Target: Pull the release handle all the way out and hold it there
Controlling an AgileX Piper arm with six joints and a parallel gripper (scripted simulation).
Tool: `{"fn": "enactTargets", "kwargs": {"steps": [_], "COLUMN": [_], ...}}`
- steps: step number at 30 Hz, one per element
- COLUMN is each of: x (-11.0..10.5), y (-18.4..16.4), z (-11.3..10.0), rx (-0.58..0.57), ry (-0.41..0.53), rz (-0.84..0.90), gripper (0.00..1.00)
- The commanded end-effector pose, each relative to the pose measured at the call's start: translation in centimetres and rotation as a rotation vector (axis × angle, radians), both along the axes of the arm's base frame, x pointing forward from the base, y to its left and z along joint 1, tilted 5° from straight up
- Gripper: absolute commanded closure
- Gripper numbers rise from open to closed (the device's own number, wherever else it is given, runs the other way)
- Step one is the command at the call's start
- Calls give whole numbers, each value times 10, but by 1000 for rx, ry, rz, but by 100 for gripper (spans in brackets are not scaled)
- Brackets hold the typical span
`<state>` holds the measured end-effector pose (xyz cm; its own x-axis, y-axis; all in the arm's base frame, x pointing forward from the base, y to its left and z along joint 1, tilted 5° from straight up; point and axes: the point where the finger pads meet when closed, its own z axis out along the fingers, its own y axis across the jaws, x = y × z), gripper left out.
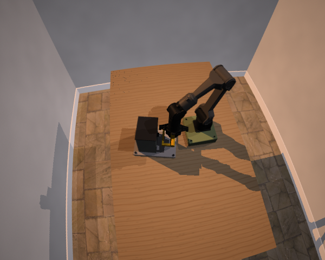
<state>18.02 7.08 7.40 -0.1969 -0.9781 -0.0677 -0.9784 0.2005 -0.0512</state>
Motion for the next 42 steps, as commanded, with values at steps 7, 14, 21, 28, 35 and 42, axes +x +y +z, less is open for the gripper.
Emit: {"fn": "enactTargets", "kwargs": {"steps": [7, 14, 21, 28, 35, 42], "x": [-2, -7, -22, -39, -48, -56], "y": [0, 2, 4, 8, 10, 11], "z": [-1, -1, -2, -3, -3, -4], "rx": [0, 1, 1, 1, 1, 1], "ry": [3, 3, 3, 3, 3, 3], "rz": [0, -1, -1, -1, -1, -1], "gripper": [100, 100, 100, 100, 100, 100]}}
